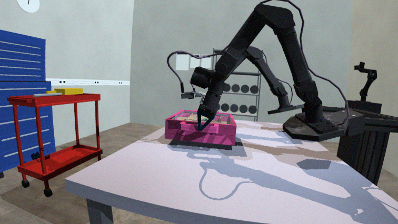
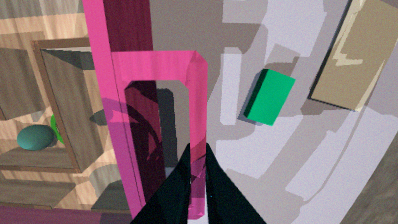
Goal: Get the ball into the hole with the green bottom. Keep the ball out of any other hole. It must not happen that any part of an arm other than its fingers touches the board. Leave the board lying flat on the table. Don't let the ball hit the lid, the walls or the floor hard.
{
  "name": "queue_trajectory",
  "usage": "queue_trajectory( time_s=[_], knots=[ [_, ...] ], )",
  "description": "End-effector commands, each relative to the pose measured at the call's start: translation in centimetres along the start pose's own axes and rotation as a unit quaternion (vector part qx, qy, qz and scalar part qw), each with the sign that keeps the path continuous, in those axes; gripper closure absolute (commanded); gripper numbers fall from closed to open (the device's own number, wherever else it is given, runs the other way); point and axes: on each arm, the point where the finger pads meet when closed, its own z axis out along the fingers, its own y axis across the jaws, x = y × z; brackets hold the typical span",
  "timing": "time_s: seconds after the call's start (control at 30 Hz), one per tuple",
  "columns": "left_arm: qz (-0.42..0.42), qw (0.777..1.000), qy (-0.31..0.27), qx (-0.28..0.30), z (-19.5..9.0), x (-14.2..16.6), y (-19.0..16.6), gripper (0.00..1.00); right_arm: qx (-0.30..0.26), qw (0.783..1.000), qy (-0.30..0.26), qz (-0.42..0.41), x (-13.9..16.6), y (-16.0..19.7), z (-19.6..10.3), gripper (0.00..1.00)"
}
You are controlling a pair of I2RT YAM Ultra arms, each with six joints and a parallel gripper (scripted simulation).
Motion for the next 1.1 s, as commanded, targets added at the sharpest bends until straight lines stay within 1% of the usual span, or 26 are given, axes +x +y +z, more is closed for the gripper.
queue_trajectory(
  time_s=[0.0, 0.03, 0.1, 0.2, 0.23, 0.27, 0.3, 0.33, 0.37, 0.4, 0.43, 0.47, 0.5, 0.57, 0.6, 0.63, 0.67, 0.7, 0.77, 0.8, 0.83, 0.87, 0.9, 0.93, 1.07],
  knots=[
    [-0.010, 0.996, -0.088, -0.015, -3.6, -4.9, -0.7, 1.00, -0.046, 0.995, -0.092, 0.011, -4.3, 1.8, -1.9, 1.00],
    [0.000, 0.998, -0.067, -0.002, -2.6, -2.7, -1.0, 1.00, -0.035, 0.995, -0.087, 0.013, -4.2, 1.8, -1.9, 1.00],
    [0.001, 0.997, -0.081, -0.001, -3.0, -3.8, -1.0, 1.00, -0.033, 0.995, -0.095, 0.015, -4.7, 1.7, -2.5, 1.00],
    [0.001, 0.997, -0.084, 0.001, -3.2, -4.1, -1.1, 1.00, -0.034, 0.995, -0.097, 0.013, -5.0, 1.8, -2.6, 1.00],
    [0.000, 0.995, -0.094, 0.016, -3.3, -4.5, -1.4, 1.00, -0.030, 0.996, -0.087, 0.012, -3.6, 1.9, -1.8, 1.00],
    [0.004, 0.994, -0.100, 0.031, -2.7, -3.7, -1.8, 1.00, -0.008, 0.995, -0.095, 0.011, -3.4, 1.5, -2.2, 1.00],
    [-0.004, 0.997, -0.073, 0.024, -2.8, -4.0, -0.8, 1.00, -0.009, 0.997, -0.076, 0.012, -4.2, 1.5, -2.8, 1.00],
    [-0.007, 0.997, -0.070, 0.024, -2.7, -4.1, -0.5, 1.00, -0.008, 0.998, -0.066, 0.011, -4.0, 1.5, -3.1, 1.00],
    [-0.011, 0.994, -0.101, 0.034, -3.1, -5.6, -0.5, 1.00, 0.001, 0.995, -0.098, 0.016, -5.7, 1.3, -4.0, 1.00],
    [-0.010, 0.995, -0.095, 0.040, -2.9, -5.5, -0.7, 1.00, 0.006, 0.996, -0.085, 0.012, -5.3, 1.4, -3.8, 1.00],
    [-0.011, 0.993, -0.105, 0.044, -2.8, -5.9, -0.8, 1.00, 0.009, 0.995, -0.096, 0.012, -5.8, 1.4, -4.1, 1.00],
    [-0.007, 0.997, -0.054, 0.047, -0.3, -3.6, -1.4, 1.00, 0.014, 0.998, -0.061, 0.005, -4.4, 1.4, -3.9, 1.00],
    [-0.009, 0.997, -0.050, 0.052, -0.3, -3.5, -1.5, 1.00, 0.018, 0.998, -0.060, 0.004, -4.6, 1.3, -4.4, 1.00],
    [-0.007, 0.994, -0.090, 0.062, -1.0, -5.0, -1.7, 1.00, 0.025, 0.995, -0.098, 0.004, -6.3, 1.4, -5.1, 1.00],
    [-0.016, 0.994, -0.097, 0.056, -1.7, -5.7, -1.5, 1.00, 0.016, 0.995, -0.098, 0.003, -6.3, 1.7, -4.7, 1.00],
    [-0.018, 0.993, -0.109, 0.036, -2.2, -6.0, -1.0, 1.00, -0.003, 0.992, -0.123, 0.005, -7.4, 2.1, -4.9, 1.00],
    [-0.018, 0.993, -0.114, 0.023, -2.4, -6.0, -0.8, 1.00, -0.012, 0.991, -0.131, 0.005, -7.5, 2.4, -4.8, 1.00],
    [-0.014, 0.994, -0.101, 0.043, -2.2, -5.4, -1.4, 1.00, -0.005, 0.994, -0.112, 0.004, -6.6, 2.1, -4.6, 1.00],
    [-0.014, 0.994, -0.101, 0.043, -2.2, -5.4, -1.4, 1.00, -0.005, 0.994, -0.112, 0.004, -6.6, 2.1, -4.6, 1.00],
    [-0.012, 0.997, -0.082, 0.009, -1.7, -3.2, -0.6, 1.00, -0.022, 0.993, -0.116, 0.004, -6.1, 2.3, -3.7, 1.00],
    [-0.011, 0.998, -0.068, 0.005, -2.5, -3.6, -0.6, 1.00, -0.026, 0.995, -0.093, 0.006, -5.6, 2.2, -3.0, 1.00],
    [-0.008, 0.998, -0.054, -0.001, -2.7, -3.2, -0.6, 1.00, -0.028, 0.996, -0.079, 0.009, -5.0, 1.9, -1.9, 1.00],
    [-0.015, 0.996, -0.087, -0.002, -3.4, -4.7, -0.6, 1.00, -0.032, 0.994, -0.105, 0.011, -6.0, 1.8, -2.6, 1.00],
    [-0.008, 0.995, -0.096, 0.004, -2.9, -5.6, 0.3, 1.00, -0.002, 0.993, -0.116, 0.010, -7.6, 0.9, -4.7, 1.00],
    [-0.007, 0.995, -0.101, 0.003, -3.3, -5.9, 0.2, 1.00, -0.001, 0.993, -0.117, 0.010, -7.6, 0.9, -4.7, 1.00]
  ],
)
